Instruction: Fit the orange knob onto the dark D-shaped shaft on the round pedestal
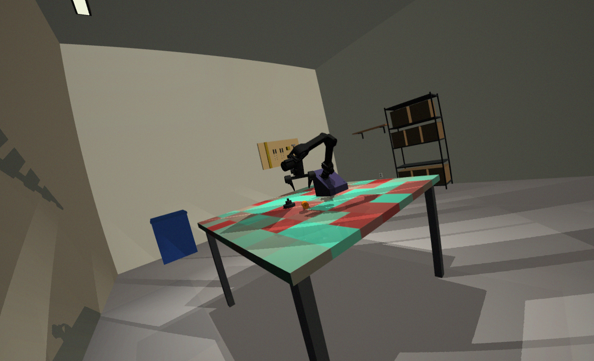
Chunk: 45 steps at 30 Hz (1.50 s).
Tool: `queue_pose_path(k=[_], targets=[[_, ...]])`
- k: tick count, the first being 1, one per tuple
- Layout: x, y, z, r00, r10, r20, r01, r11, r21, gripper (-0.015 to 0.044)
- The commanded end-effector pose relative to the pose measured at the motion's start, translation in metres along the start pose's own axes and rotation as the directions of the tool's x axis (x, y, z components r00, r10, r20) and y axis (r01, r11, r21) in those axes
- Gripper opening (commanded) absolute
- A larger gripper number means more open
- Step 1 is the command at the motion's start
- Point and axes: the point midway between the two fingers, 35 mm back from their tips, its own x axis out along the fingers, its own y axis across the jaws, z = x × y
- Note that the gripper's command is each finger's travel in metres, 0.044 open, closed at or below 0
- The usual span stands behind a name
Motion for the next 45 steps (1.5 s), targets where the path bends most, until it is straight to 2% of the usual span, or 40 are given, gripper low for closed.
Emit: queue_pose_path(k=[1,5,9,43,45], targets=[[0.04,-0.004,-0.008,0.999,-0.041,0.022,0.041,0.999,-0.011,0.044],[0.042,-0.004,-0.008,0.999,-0.041,0.022,0.041,0.999,-0.011,0.044],[0.063,-0.003,-0.015,0.999,-0.041,0.022,0.042,0.999,-0.011,0.044],[0.106,-0.004,-0.029,0.999,-0.043,0.02,0.043,0.999,-0.011,0.044],[0.106,-0.004,-0.029,0.999,-0.043,0.02,0.043,0.999,-0.011,0.0387]])
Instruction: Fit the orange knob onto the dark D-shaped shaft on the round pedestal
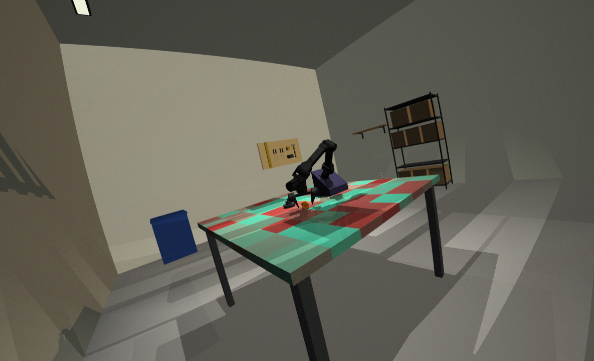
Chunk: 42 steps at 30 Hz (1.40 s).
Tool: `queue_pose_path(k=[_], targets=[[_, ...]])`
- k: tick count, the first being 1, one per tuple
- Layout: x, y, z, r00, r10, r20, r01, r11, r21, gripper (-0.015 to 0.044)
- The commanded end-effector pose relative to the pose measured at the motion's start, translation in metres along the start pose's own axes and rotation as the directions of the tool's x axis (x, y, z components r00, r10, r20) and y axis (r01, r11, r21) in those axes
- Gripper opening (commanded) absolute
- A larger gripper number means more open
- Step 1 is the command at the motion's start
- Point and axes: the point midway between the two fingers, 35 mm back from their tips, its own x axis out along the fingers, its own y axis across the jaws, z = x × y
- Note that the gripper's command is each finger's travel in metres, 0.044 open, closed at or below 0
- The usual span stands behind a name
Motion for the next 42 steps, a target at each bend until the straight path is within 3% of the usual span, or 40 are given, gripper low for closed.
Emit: queue_pose_path(k=[1,6,16,25,30,42], targets=[[0.002,0.0,-0.001,1.0,-0.002,-0.006,0.002,1.0,0.007,0.0361],[0.002,0.0,-0.001,1.0,-0.002,-0.006,0.002,1.0,0.007,0.024],[0.002,0.0,-0.001,1.0,-0.002,-0.006,0.002,1.0,0.007,0.024],[0.002,0.0,-0.001,1.0,-0.002,-0.006,0.002,1.0,0.007,0.018],[0.001,0.0,0.0,1.0,-0.001,-0.014,0.001,1.0,0.005,0.018],[-0.002,0.001,0.013,0.978,0.002,-0.209,-0.001,1.0,0.004,0.018]])
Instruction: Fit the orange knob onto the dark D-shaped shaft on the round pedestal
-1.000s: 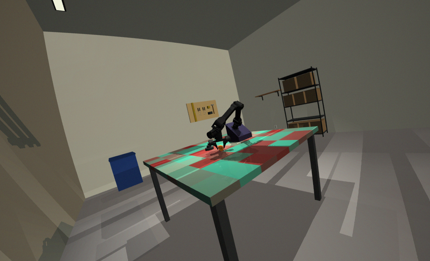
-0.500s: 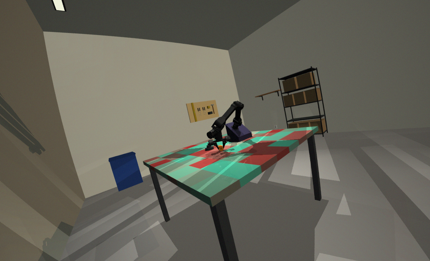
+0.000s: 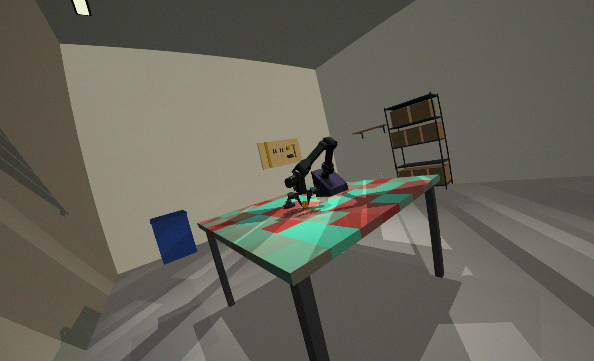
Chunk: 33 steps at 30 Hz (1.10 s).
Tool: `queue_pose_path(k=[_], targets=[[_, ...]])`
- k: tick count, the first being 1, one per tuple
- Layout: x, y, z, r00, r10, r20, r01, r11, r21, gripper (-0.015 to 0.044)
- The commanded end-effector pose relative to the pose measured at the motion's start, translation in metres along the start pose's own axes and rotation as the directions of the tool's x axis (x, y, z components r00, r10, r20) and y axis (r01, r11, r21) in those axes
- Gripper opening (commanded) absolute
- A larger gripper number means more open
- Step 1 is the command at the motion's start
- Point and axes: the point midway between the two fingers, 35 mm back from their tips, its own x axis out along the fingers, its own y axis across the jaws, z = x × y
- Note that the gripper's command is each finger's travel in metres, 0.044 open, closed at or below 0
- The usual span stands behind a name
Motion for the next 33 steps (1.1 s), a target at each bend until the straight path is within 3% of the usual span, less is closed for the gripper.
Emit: queue_pose_path(k=[1,16,33], targets=[[-0.002,0.0,0.004,0.997,0.0,-0.077,-0.001,1.0,-0.005,0.018],[-0.006,0.0,0.02,0.945,0.0,-0.327,-0.001,1.0,-0.003,0.018],[-0.004,0.001,0.039,0.814,0.001,-0.58,-0.001,1.0,-0.001,0.018]])
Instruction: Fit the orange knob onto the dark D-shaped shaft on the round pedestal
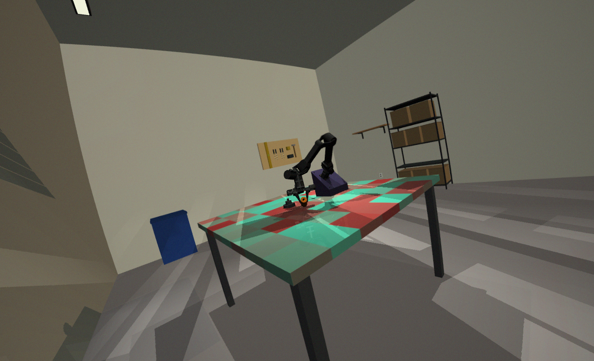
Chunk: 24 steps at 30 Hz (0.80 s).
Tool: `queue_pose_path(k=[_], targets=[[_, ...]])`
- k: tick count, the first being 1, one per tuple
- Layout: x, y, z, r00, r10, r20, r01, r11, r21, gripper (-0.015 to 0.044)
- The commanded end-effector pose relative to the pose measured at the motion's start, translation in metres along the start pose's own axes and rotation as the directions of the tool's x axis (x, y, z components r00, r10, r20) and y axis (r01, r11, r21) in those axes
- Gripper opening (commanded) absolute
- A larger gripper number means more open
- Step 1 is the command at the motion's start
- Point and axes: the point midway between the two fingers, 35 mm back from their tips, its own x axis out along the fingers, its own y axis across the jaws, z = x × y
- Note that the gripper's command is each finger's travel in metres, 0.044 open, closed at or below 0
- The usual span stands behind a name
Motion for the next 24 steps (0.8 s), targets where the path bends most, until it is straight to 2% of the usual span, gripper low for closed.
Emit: queue_pose_path(k=[1,14,24], targets=[[-0.002,-0.001,0.005,0.997,-0.003,-0.071,0.003,1.0,0.005,0.018],[-0.005,-0.001,0.016,0.967,-0.001,-0.253,0.003,1.0,0.006,0.018],[-0.006,-0.001,0.023,0.939,0.0,-0.344,0.003,1.0,0.007,0.018]])
